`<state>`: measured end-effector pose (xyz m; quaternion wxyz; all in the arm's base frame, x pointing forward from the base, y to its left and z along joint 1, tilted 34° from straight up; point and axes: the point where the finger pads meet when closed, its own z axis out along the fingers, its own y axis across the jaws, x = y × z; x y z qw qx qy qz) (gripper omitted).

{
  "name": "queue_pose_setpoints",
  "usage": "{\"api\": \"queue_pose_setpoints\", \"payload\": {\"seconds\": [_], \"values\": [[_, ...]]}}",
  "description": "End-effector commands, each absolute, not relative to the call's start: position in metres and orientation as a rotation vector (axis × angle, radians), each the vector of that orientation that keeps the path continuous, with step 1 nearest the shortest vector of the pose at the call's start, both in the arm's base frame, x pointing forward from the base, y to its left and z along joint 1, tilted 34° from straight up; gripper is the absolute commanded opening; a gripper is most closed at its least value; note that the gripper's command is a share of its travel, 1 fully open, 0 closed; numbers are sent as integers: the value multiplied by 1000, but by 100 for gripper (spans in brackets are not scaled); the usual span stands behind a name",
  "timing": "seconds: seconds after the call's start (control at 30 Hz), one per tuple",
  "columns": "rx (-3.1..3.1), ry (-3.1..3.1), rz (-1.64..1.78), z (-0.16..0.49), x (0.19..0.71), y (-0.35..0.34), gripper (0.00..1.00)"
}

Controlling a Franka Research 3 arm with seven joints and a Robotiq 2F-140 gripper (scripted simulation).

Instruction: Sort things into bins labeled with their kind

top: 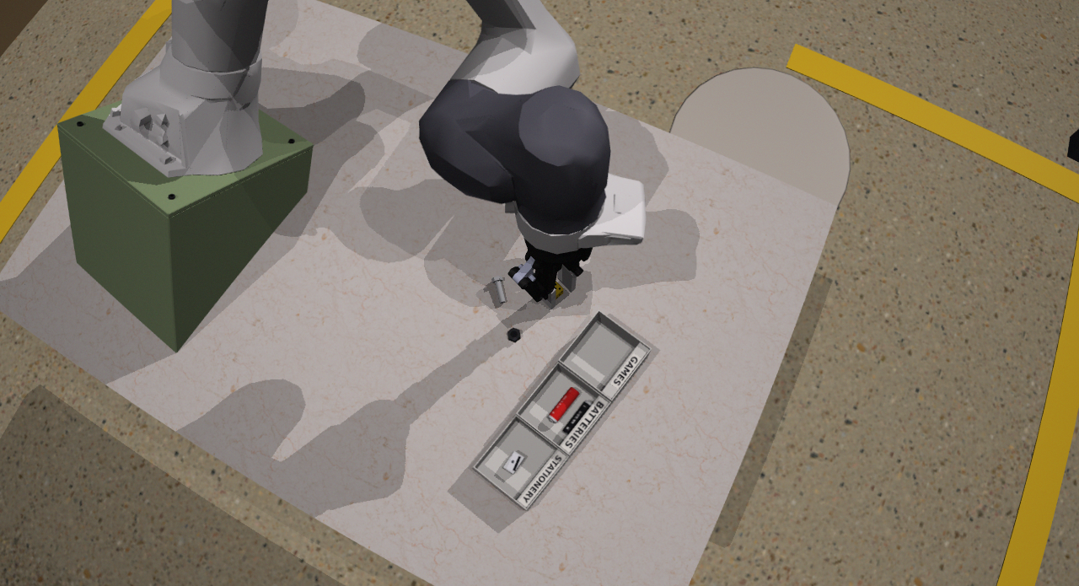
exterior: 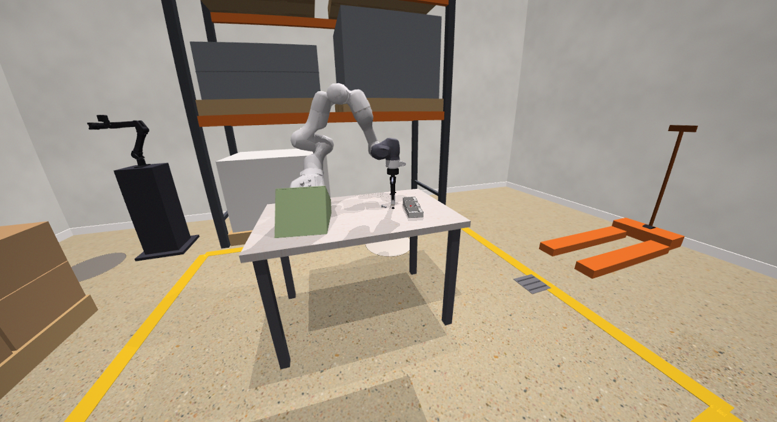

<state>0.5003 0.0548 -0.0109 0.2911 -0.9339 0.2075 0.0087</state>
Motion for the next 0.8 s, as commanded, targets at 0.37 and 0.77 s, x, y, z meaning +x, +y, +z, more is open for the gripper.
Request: {"api": "queue_pose_setpoints", "payload": {"seconds": [0.37,0.77], "values": [[-2487,563,12,-14,501,58,19],[-2487,563,12,-14,500,57,7]]}}
